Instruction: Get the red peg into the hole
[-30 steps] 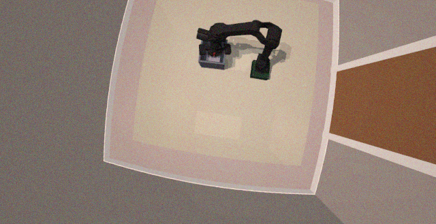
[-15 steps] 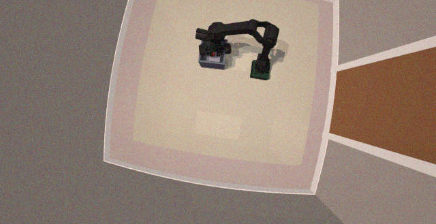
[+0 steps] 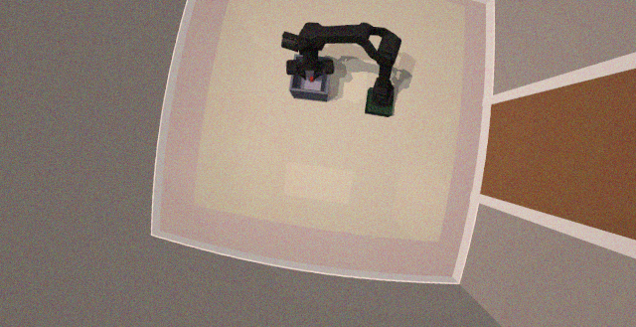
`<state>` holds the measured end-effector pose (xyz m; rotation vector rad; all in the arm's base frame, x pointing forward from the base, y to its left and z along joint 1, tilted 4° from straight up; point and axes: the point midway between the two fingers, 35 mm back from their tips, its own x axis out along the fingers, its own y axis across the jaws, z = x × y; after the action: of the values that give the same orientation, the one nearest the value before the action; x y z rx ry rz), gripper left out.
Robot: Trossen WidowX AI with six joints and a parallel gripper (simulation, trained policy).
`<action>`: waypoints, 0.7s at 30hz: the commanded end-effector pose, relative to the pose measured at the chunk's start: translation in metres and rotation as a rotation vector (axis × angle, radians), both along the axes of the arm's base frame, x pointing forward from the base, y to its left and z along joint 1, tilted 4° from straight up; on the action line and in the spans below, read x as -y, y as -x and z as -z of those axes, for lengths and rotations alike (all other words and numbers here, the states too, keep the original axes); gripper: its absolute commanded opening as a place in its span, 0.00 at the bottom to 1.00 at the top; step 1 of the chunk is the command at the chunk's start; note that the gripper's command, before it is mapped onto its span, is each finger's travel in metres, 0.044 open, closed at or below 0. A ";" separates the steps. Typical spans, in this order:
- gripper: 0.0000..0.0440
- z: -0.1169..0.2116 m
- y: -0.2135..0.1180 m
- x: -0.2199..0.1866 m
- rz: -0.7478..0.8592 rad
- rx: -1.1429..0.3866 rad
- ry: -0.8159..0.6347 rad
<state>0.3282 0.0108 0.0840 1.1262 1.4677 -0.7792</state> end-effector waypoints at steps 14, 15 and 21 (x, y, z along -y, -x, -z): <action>0.51 -0.053 -0.016 0.000 0.052 0.074 -0.182; 0.52 -0.056 -0.017 0.000 0.054 0.078 -0.189; 0.57 -0.068 -0.021 0.003 0.060 0.097 -0.227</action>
<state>0.3459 0.0089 0.1433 1.3434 1.4738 -0.6319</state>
